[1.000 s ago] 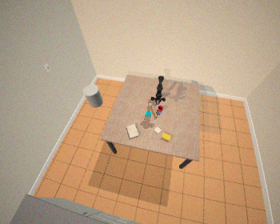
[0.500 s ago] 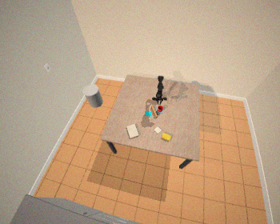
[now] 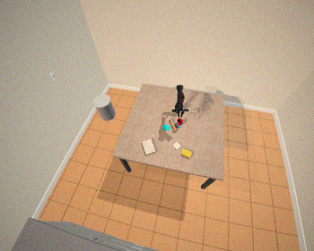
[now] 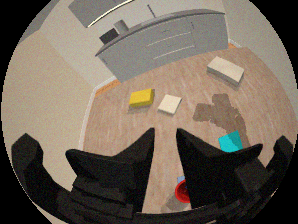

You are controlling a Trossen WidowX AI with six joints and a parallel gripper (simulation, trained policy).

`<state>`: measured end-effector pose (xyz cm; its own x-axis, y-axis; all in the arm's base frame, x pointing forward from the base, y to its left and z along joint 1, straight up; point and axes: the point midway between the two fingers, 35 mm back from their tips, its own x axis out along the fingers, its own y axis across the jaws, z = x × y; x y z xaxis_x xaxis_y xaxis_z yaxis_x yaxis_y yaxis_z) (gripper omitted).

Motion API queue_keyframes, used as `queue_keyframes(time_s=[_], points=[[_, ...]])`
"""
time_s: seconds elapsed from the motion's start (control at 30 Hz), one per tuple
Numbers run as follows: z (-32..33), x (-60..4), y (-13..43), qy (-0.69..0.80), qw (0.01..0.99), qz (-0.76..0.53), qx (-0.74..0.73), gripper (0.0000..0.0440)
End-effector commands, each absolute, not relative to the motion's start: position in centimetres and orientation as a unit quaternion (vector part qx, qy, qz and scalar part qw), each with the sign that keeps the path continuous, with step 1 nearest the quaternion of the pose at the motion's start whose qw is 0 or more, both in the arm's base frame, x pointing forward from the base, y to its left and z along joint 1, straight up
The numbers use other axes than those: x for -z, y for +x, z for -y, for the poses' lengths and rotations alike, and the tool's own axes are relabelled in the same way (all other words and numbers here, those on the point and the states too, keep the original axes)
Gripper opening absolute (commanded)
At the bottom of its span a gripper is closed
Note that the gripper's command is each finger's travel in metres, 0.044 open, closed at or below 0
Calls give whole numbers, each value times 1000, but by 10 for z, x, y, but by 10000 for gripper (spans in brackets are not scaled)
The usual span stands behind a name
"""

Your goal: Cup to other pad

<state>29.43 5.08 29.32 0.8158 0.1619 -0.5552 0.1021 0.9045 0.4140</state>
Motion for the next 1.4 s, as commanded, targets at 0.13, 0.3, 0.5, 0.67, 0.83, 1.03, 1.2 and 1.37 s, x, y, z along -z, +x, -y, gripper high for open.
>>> queue_keyframes(time_s=[0.13, 0.3, 0.5, 0.67, 0.83, 1.03, 1.2, 1.37], points=[[-59, -291, 289, 255, 902, -348, -2, 111], [-64, -287, 285, 277, 882, -382, 14, 114], [-69, -282, 279, 297, 856, -422, 36, 118], [-72, -277, 274, 309, 834, -453, 57, 118], [-73, -271, 269, 314, 813, -483, 80, 115], [-72, -260, 263, 312, 789, -517, 110, 116], [-69, -249, 258, 306, 769, -544, 136, 125], [-65, -238, 252, 297, 749, -569, 161, 131]])
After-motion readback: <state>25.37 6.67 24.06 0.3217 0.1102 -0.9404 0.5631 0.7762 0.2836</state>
